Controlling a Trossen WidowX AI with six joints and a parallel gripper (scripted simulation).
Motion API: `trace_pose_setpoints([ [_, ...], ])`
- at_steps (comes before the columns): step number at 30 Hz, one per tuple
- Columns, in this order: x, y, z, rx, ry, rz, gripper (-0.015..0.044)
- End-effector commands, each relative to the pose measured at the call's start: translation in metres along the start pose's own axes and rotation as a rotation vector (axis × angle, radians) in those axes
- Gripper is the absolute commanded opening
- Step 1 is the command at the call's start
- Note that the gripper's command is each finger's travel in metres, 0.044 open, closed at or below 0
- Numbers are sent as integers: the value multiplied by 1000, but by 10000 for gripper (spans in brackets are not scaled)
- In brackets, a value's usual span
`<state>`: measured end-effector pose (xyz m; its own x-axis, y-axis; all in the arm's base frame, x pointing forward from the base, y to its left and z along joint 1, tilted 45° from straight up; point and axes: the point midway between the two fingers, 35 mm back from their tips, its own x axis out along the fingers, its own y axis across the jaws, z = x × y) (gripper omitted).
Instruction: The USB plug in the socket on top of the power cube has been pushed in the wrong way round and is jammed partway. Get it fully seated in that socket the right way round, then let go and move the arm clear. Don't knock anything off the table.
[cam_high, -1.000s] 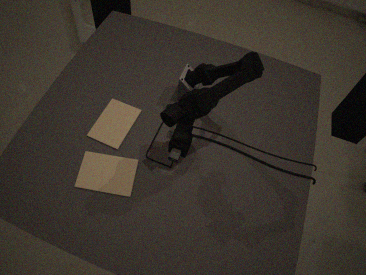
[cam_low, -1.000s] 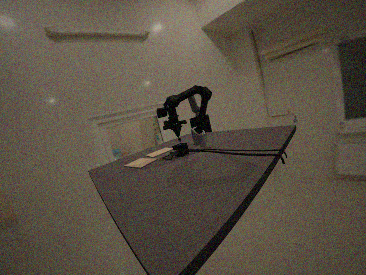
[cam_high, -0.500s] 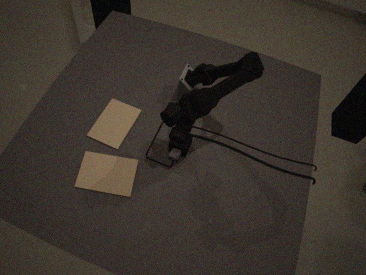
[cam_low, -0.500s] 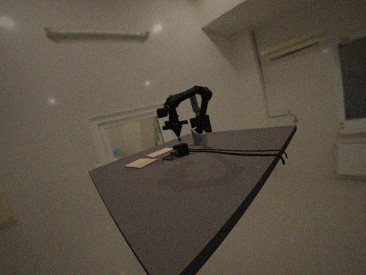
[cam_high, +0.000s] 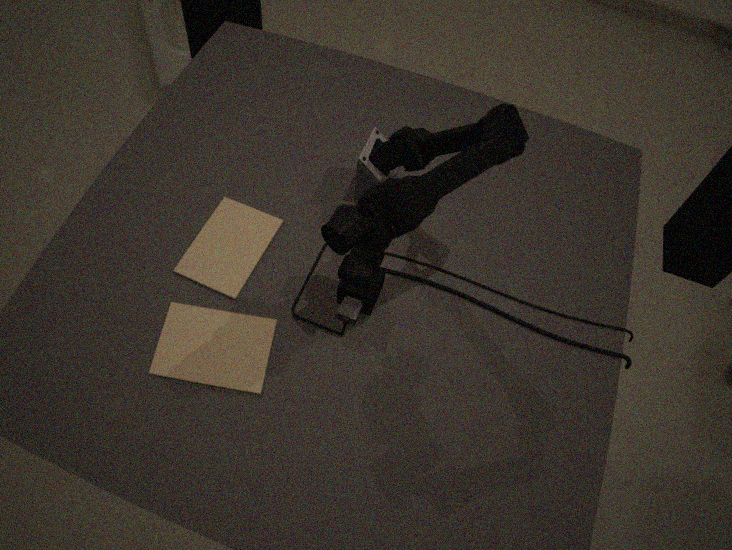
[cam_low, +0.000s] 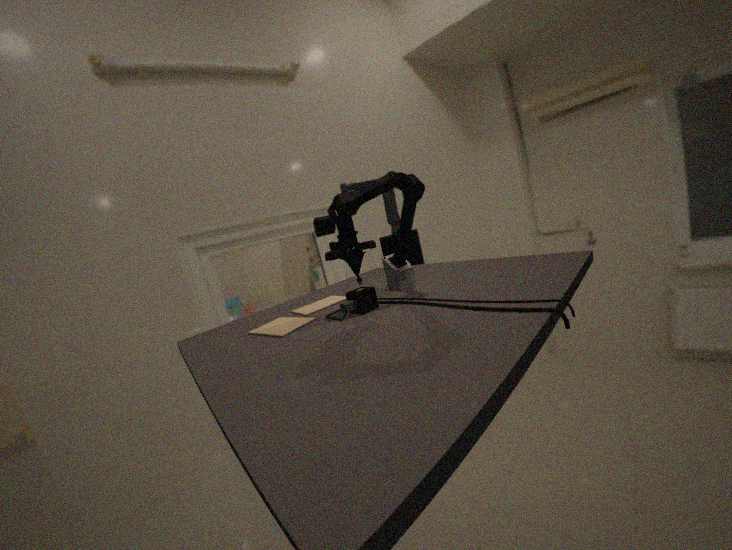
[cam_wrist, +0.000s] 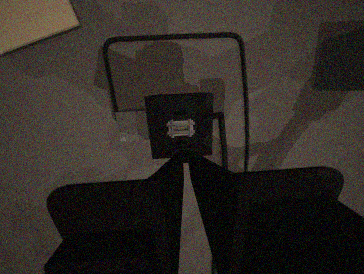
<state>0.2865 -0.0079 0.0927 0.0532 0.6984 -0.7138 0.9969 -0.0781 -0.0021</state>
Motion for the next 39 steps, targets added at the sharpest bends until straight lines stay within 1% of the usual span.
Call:
trace_pose_setpoints([
  [1,0,0,1,2,-10,-1,0],
  [39,5,0,4,2,-43,0,0],
])
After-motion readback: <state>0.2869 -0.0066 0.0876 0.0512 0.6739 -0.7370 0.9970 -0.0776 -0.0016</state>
